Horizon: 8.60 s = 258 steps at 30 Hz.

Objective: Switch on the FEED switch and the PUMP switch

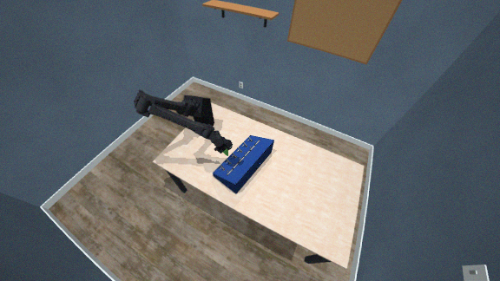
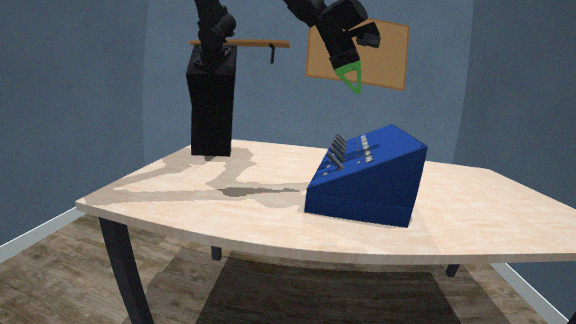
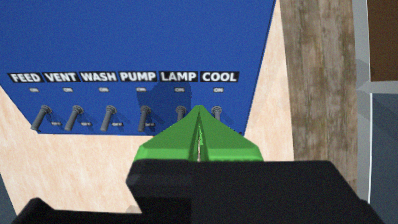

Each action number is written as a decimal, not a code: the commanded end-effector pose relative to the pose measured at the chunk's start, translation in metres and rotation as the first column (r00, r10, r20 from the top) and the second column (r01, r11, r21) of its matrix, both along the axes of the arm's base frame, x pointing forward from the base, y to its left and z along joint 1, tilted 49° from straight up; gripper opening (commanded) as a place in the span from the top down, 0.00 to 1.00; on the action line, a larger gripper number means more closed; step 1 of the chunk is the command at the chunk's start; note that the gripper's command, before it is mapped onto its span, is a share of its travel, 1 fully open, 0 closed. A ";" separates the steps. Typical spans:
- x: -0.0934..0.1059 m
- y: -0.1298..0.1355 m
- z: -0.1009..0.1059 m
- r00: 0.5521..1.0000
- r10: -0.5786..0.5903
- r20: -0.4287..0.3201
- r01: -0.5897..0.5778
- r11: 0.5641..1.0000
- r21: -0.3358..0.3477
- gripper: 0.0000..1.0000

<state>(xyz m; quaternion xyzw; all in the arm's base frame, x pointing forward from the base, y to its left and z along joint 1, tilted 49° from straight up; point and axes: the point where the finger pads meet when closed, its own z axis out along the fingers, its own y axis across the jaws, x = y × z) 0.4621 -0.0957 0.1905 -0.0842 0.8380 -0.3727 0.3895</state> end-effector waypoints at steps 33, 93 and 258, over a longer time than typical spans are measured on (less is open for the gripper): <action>-0.098 0.017 -0.160 1.000 -0.002 0.016 0.001 1.000 0.012 1.00; -0.029 -0.040 -0.201 1.000 -0.001 0.012 0.001 1.000 -0.004 1.00; -0.008 -0.059 -0.210 1.000 -0.001 0.015 0.001 1.000 -0.006 1.00</action>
